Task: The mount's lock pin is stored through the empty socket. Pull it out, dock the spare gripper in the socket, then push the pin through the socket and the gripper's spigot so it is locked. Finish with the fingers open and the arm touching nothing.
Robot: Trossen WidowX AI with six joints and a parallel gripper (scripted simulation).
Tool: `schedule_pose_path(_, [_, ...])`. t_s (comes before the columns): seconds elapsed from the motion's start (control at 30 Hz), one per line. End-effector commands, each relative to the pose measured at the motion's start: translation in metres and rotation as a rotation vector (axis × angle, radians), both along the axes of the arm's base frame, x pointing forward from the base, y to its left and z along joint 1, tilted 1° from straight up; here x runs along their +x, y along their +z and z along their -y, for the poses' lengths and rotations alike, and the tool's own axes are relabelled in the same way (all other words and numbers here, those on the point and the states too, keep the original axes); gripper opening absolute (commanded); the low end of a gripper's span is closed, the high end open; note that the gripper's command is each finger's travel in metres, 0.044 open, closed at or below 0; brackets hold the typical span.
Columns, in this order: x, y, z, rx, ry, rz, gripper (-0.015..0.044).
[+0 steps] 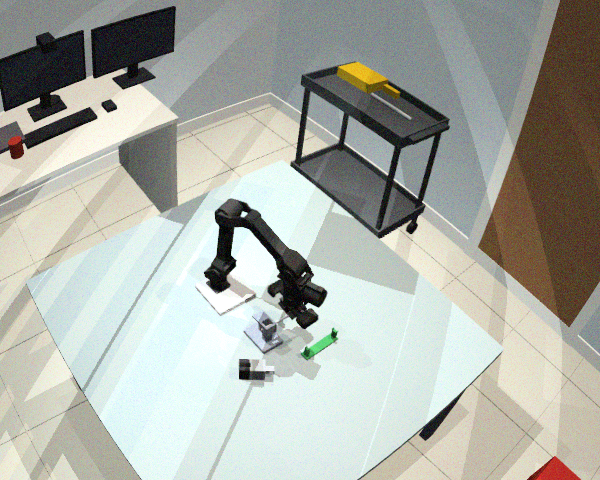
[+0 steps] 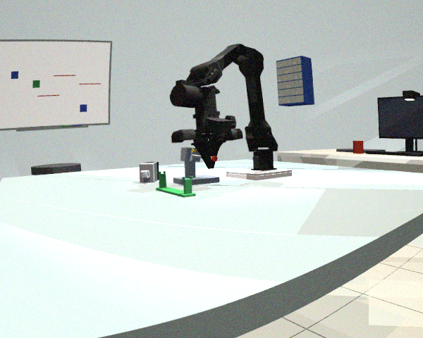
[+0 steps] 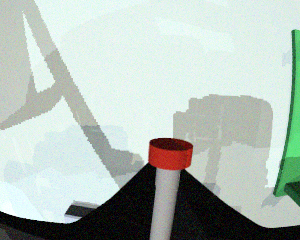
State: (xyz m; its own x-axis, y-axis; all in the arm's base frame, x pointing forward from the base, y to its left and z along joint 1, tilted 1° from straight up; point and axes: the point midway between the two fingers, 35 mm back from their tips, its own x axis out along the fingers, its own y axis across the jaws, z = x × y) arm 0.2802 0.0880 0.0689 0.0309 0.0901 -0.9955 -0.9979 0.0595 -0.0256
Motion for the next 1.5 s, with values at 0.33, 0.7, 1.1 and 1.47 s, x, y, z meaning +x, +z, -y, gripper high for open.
schedule_pose_path(0.33, [0.002,0.004,-0.01,0.033,0.01,-0.001,0.0])
schedule_pose_path(0.7, [0.003,0.006,-0.016,0.036,0.011,-0.008,0.0])
schedule_pose_path(1.1, [0.003,0.006,-0.023,0.035,0.011,-0.018,0.0])
schedule_pose_path(1.47, [0.003,0.006,-0.03,0.033,0.01,-0.027,0.0])
